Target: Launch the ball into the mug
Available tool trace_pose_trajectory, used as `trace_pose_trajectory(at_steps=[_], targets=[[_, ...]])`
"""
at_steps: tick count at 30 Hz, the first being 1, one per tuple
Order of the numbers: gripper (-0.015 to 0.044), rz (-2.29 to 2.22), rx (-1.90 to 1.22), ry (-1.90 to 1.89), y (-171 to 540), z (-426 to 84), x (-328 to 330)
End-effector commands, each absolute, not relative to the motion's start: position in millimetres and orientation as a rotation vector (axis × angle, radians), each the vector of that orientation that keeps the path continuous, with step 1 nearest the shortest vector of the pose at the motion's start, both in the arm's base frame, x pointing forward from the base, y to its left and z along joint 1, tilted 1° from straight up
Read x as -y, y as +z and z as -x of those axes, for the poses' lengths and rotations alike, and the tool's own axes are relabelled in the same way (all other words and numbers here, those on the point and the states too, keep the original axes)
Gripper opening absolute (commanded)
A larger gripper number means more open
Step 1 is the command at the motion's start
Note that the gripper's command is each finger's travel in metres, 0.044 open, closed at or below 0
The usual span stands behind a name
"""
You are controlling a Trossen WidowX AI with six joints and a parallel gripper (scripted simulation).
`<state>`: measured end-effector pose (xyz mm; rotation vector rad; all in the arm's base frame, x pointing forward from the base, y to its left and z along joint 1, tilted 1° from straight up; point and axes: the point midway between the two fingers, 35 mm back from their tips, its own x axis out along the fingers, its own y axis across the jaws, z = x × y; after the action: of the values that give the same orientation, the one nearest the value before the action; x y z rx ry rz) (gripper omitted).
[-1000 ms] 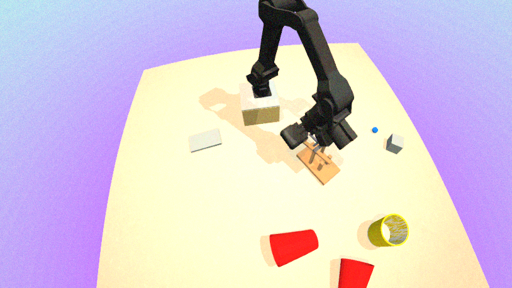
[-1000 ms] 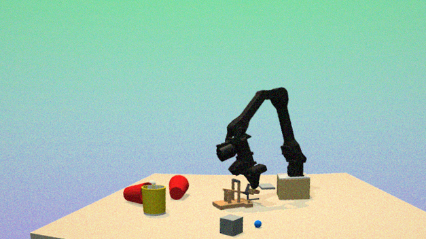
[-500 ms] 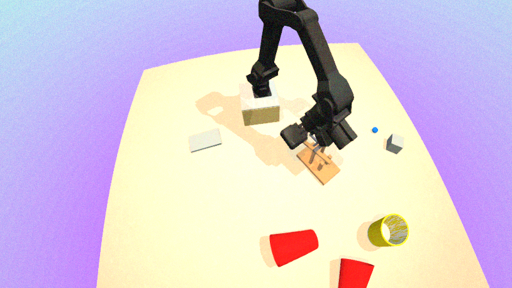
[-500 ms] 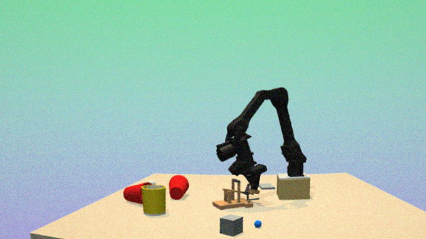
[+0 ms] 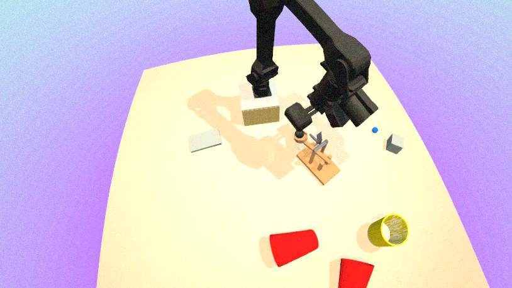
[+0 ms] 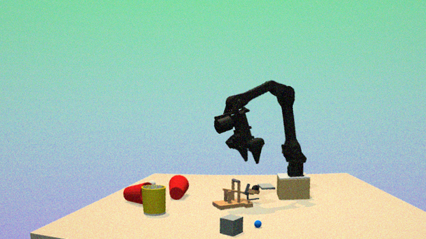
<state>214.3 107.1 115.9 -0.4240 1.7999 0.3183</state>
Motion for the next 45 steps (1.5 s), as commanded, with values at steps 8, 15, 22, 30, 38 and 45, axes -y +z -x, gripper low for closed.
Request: trace_pose_trajectory(at_steps=[8, 15, 22, 30, 38, 45], targets=[[0.044, 0.317, -1.496, 0.356, 139.8, -323.7, -158.2], [0.044, 0.243, -1.263, 0.379, 170.2, -398.4, -190.1], [0.044, 0.173, -1.031, 0.399, 207.8, -465.0, -216.3], [0.044, 0.12, -0.858, 0.415, 232.0, -496.5, -228.3], [0.044, 0.092, -0.786, 0.425, 230.0, -489.5, -226.6], [0.044, 0.092, -0.786, 0.425, 230.0, -489.5, -226.6]])
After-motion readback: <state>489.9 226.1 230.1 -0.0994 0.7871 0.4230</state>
